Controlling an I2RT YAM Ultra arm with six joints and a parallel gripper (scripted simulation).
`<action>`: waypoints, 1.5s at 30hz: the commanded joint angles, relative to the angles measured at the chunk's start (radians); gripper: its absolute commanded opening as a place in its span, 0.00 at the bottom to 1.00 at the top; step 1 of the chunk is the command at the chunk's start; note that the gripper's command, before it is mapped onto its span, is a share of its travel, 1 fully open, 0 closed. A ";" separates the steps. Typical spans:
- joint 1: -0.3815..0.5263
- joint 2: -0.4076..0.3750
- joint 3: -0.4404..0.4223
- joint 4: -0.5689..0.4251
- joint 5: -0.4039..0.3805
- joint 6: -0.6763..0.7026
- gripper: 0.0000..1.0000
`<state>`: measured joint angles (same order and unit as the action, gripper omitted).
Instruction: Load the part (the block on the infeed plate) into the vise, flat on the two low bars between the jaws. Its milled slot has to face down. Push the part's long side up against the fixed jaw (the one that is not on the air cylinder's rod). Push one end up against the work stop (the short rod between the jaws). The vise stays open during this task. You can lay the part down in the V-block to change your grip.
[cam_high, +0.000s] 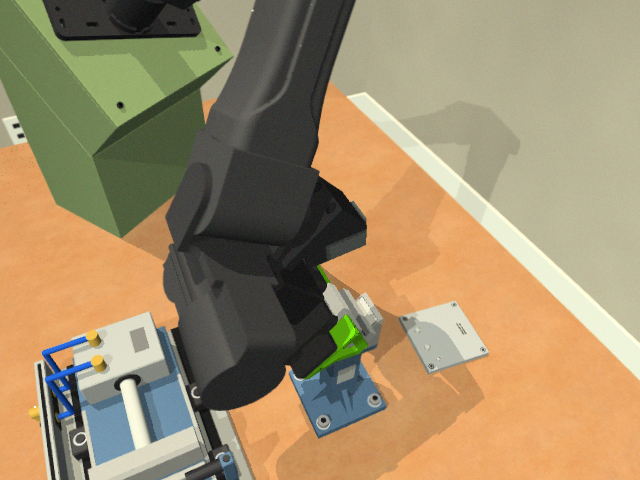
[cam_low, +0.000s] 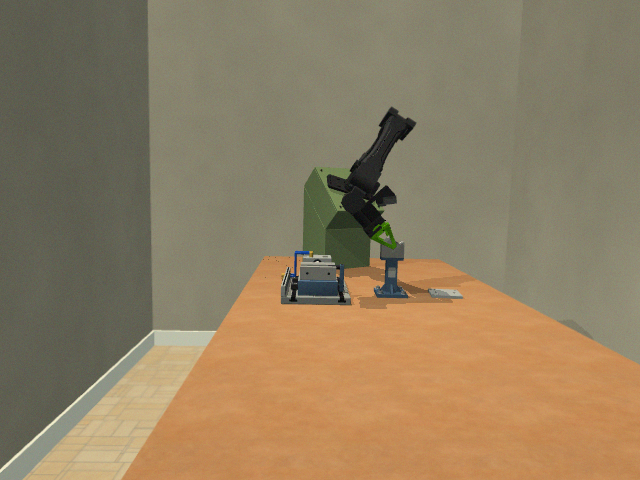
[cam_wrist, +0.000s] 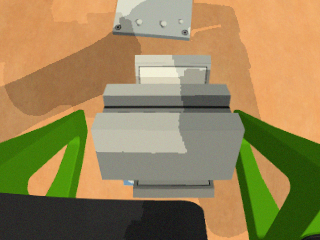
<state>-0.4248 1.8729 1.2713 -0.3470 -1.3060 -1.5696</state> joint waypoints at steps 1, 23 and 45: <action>-0.024 0.013 0.028 -0.002 -0.030 -0.007 0.81; -0.024 0.004 0.029 -0.004 -0.030 -0.009 0.00; -0.024 0.004 0.030 -0.004 -0.030 -0.009 0.00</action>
<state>-0.4255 1.8763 1.2762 -0.3473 -1.3106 -1.5726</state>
